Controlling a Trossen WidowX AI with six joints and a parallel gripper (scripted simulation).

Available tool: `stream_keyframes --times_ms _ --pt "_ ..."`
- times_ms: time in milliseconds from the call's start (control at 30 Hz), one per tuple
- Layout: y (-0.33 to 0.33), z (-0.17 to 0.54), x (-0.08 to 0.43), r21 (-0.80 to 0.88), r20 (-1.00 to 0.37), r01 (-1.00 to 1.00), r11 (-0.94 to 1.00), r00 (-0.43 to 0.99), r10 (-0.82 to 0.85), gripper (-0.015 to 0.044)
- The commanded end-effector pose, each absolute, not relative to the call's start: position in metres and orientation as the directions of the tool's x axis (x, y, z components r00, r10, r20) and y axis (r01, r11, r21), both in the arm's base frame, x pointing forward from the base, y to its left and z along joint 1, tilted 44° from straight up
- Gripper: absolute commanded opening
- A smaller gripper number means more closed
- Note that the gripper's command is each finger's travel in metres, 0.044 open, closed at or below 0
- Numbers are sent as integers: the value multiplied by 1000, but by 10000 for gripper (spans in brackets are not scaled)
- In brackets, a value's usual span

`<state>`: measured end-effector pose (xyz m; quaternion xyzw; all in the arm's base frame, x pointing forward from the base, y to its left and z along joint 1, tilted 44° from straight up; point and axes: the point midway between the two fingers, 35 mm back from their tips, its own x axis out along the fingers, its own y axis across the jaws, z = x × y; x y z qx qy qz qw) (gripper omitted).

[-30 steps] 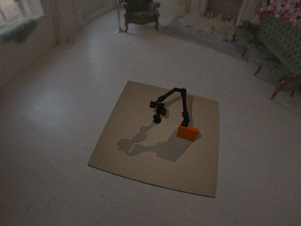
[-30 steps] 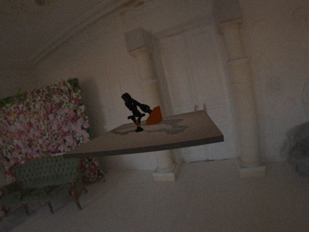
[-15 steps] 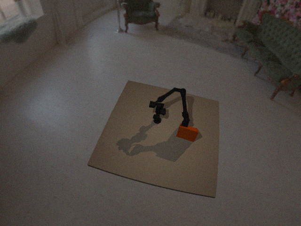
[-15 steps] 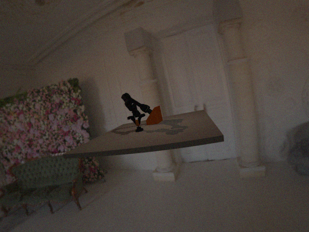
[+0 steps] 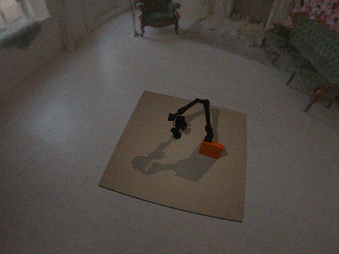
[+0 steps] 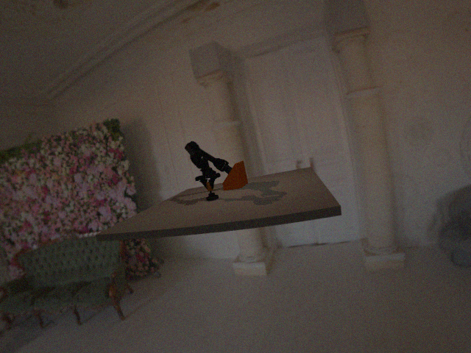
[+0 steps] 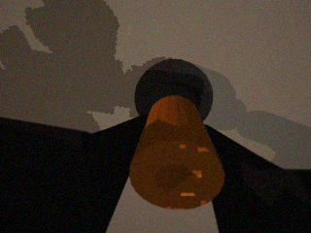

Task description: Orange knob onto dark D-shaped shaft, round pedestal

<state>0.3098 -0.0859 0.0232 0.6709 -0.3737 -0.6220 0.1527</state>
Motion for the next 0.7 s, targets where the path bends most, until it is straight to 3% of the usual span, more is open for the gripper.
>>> stream_keyframes --times_ms 0,333,667 --pt "-85 25 309 618 -718 -502 -605 -49 -694 0" --pt "-87 23 305 268 -718 -940 -212 -49 -694 0" --pt "-86 25 304 -178 -718 -951 251 -49 -694 0"
